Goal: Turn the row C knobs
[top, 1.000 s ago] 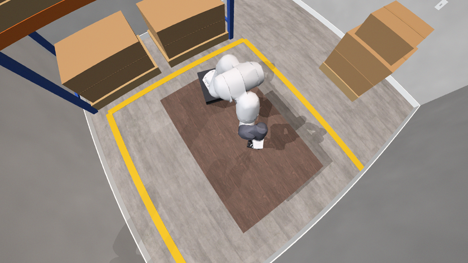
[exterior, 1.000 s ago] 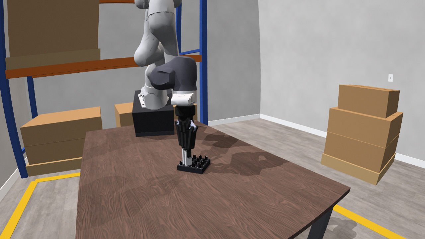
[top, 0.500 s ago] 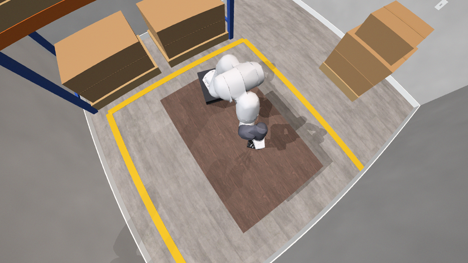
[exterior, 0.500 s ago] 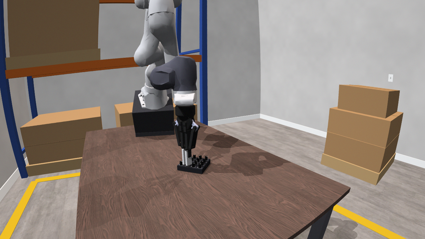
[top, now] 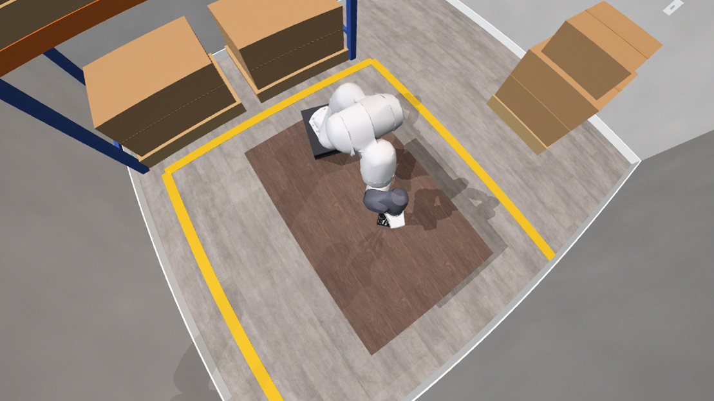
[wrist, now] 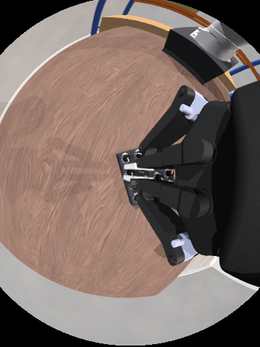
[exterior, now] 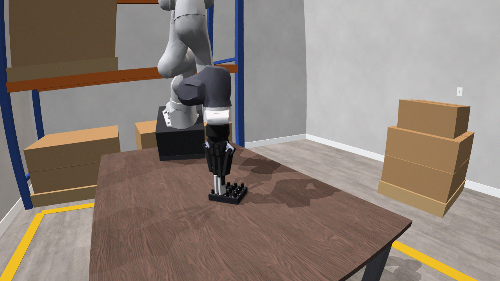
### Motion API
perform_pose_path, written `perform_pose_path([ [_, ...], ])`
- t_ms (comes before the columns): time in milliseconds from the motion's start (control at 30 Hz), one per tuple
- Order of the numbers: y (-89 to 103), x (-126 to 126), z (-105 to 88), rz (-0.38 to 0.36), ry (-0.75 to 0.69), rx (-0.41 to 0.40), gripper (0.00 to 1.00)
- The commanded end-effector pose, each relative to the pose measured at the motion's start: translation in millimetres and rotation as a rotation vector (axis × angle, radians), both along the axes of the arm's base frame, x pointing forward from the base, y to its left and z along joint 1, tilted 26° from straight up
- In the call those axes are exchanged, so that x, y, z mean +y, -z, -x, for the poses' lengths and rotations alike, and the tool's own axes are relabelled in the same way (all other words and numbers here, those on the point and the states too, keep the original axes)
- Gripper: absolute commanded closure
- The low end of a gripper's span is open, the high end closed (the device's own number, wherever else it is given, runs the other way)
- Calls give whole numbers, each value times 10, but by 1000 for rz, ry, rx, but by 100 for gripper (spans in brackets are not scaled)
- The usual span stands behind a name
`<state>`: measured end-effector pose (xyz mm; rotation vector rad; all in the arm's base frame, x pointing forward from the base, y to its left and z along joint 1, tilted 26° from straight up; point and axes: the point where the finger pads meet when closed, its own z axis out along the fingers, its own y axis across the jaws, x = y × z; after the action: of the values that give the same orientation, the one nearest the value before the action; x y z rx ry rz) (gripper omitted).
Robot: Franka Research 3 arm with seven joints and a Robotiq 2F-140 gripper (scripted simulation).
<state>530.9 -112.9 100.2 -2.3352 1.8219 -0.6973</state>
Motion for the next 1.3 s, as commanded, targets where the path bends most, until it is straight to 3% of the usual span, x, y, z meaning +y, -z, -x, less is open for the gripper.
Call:
perform_pose_path([
  [0,-13,-24,-14,7,-48,25,95],
  [133,-13,-24,-14,7,-48,25,95],
  [167,-13,-24,-14,7,-48,25,88],
  [1267,-76,-12,15,7,-48,25,88],
])
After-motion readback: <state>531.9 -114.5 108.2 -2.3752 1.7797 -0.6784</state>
